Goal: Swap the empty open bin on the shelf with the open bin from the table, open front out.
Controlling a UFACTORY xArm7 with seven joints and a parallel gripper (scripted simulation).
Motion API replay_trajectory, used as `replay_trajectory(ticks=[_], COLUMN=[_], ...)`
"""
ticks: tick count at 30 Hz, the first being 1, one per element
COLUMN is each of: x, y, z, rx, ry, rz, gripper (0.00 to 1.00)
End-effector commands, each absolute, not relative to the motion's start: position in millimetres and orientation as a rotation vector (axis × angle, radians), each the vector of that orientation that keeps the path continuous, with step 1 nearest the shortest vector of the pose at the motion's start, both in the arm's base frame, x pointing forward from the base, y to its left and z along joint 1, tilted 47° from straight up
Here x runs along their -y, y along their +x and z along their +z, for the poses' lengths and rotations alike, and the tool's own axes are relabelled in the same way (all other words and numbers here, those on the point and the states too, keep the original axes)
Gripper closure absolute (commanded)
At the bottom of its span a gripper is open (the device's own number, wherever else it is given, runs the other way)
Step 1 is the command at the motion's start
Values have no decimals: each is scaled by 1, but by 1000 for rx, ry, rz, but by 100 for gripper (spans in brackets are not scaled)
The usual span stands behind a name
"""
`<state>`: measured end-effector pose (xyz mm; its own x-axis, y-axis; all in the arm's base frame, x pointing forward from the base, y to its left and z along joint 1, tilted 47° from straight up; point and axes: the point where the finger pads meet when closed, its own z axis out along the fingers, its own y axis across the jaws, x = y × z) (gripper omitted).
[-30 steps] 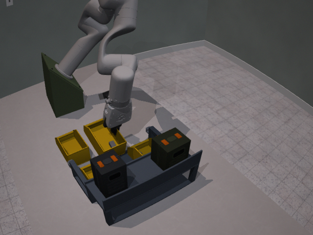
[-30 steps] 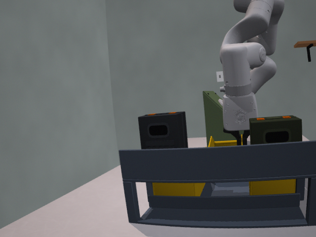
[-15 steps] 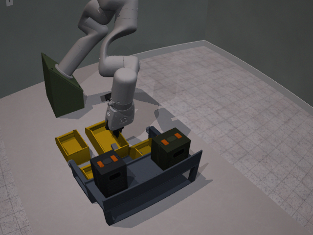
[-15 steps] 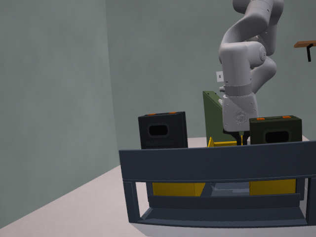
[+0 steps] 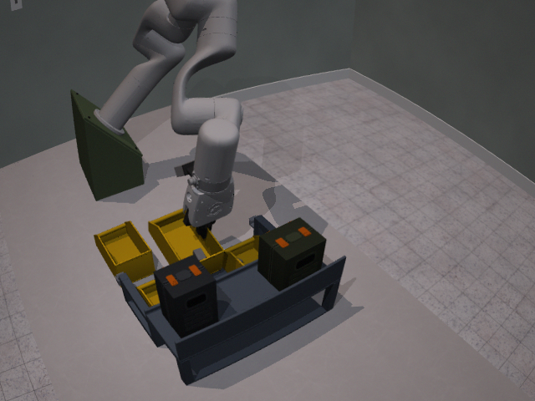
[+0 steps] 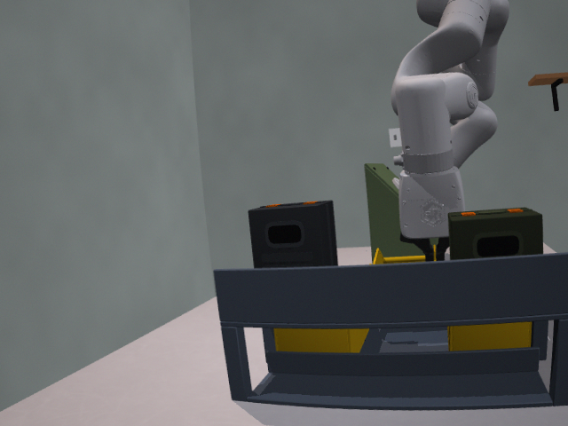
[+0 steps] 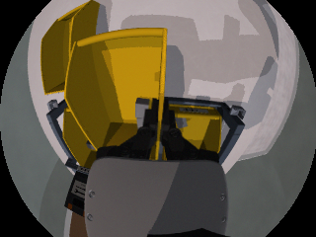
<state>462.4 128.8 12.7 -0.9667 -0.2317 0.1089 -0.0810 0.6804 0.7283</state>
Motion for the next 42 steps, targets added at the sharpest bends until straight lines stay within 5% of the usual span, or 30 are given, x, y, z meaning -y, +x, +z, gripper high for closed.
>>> replay_trajectory(ticks=[1, 42], x=[-127, -129], y=[470, 490], z=[13, 14], rx=[2704, 2704], ry=[251, 251], rz=[-1155, -1155], gripper=[100, 100])
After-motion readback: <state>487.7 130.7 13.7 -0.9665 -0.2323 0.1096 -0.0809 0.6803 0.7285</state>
